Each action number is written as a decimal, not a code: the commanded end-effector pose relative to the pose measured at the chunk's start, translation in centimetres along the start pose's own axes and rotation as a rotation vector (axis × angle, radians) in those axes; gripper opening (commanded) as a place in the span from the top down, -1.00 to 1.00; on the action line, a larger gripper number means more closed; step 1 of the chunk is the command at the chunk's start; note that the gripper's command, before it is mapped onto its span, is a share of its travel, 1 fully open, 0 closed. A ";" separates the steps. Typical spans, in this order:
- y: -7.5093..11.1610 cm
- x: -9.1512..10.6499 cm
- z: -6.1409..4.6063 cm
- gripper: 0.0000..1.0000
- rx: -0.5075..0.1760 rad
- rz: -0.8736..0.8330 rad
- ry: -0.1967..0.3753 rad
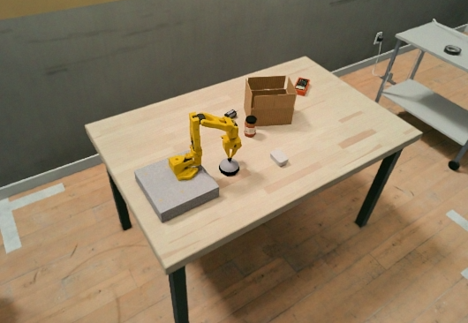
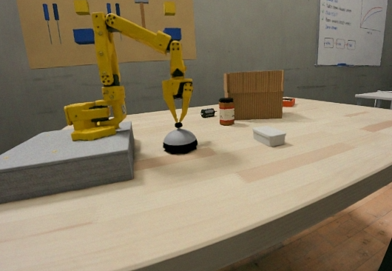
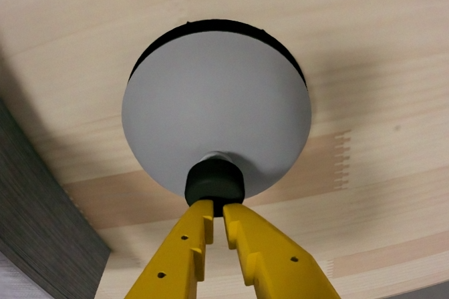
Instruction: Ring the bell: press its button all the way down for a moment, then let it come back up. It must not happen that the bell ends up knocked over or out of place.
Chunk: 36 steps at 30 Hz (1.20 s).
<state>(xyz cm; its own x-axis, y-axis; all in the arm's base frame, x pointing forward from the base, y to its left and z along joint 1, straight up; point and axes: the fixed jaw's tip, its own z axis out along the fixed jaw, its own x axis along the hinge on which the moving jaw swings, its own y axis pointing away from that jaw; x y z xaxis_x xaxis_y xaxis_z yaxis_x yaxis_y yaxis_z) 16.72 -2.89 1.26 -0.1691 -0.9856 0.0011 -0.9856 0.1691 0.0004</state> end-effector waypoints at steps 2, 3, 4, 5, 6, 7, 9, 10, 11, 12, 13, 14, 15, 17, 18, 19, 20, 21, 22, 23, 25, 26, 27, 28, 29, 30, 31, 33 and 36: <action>0.4 0.1 0.7 1.00 -0.025 0.017 -0.001; 0.4 0.1 0.7 1.00 -0.025 0.017 -0.001; 0.4 0.1 0.8 1.00 -0.025 0.017 -0.001; 0.4 0.1 0.8 1.00 -0.025 0.017 -0.001; 0.4 0.1 0.8 1.00 -0.025 0.017 -0.001; 0.4 0.1 0.8 1.00 -0.025 0.017 -0.001; 0.4 0.1 0.8 1.00 -0.025 0.017 -0.001; 0.4 0.1 0.8 1.00 -0.025 0.017 -0.001; 0.4 0.1 0.9 1.00 -0.025 0.017 -0.001; 0.4 0.1 0.9 1.00 -0.025 0.017 -0.001; 0.4 0.1 0.9 1.00 -0.025 0.017 -0.001; 0.4 0.1 0.9 1.00 -0.025 0.017 -0.001; 0.4 0.1 0.9 1.00 -0.025 0.017 -0.001; 0.4 0.1 0.9 1.00 -0.025 0.017 -0.001; 0.4 0.1 0.9 1.00 -0.025 0.017 -0.001; 0.4 0.1 0.9 1.00 -0.025 0.017 -0.001; 0.4 0.1 0.9 1.00 -0.025 0.017 -0.001; 0.4 0.1 0.9 1.00 -0.025 0.017 -0.001; 0.4 0.1 0.9 1.00 -0.025 0.017 -0.001; 0.4 0.1 0.9 1.00 -0.025 0.017 -0.001; 0.4 0.1 0.9 1.00 -0.025 0.017 -0.001; 0.4 0.1 0.9 1.00 -0.025 0.017 -0.001; 0.4 0.1 0.9 1.00 -0.025 0.017 -0.001; 0.4 0.1 0.9 1.00 -0.025 0.017 -0.001; 0.4 0.1 0.9 1.00 -0.025 0.017 -0.001; 0.4 0.1 0.9 1.00 -0.025 0.017 -0.001; 0.4 0.1 0.8 1.00 -0.025 0.017 -0.001; 0.4 0.1 0.7 1.00 -0.025 0.017 -0.001; 0.4 0.1 0.4 1.00 -0.025 0.017 -0.001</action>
<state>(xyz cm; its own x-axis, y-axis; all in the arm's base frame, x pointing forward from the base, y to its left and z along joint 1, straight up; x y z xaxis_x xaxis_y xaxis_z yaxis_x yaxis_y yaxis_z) 16.72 -2.89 1.12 -0.1692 -0.9856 0.0011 -0.9856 0.1692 -0.0016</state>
